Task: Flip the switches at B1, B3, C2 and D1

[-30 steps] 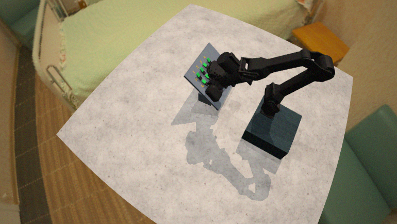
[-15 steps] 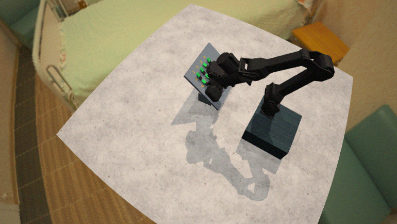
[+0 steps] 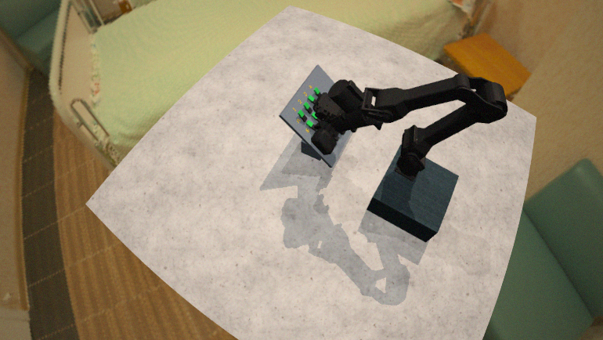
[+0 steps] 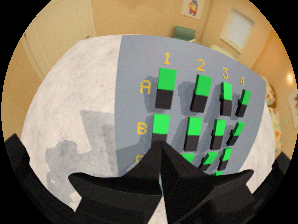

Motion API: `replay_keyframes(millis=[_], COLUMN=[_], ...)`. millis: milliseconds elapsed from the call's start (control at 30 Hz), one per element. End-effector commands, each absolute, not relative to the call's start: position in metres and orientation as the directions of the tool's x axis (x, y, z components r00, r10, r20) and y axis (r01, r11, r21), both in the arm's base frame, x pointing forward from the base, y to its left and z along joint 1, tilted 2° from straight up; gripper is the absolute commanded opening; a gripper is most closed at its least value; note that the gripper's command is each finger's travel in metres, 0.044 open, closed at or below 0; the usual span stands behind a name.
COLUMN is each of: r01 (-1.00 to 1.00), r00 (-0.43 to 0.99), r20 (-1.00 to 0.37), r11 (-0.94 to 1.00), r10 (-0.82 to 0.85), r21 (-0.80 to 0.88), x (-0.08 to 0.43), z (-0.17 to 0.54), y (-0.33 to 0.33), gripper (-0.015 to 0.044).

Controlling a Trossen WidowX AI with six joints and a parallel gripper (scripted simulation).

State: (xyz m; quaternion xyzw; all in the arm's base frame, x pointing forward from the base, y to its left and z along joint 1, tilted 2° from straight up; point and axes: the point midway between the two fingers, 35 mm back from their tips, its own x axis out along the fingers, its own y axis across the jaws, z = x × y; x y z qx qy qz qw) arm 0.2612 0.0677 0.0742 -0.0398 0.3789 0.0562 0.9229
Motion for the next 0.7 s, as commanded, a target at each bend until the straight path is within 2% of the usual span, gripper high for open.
replay_keyframes(millis=[0, 667], r01=[-0.138, -0.138], r00=[0.706, 0.706], r20=[-0.704, -0.704], r11=[0.990, 0.990], r10=[0.076, 0.076], r21=[-0.032, -0.032], x=[0.2616, 0.2634], z=[0.0735, 0.0715], y=[0.0680, 0.0682], gripper=[0.0000, 0.0000])
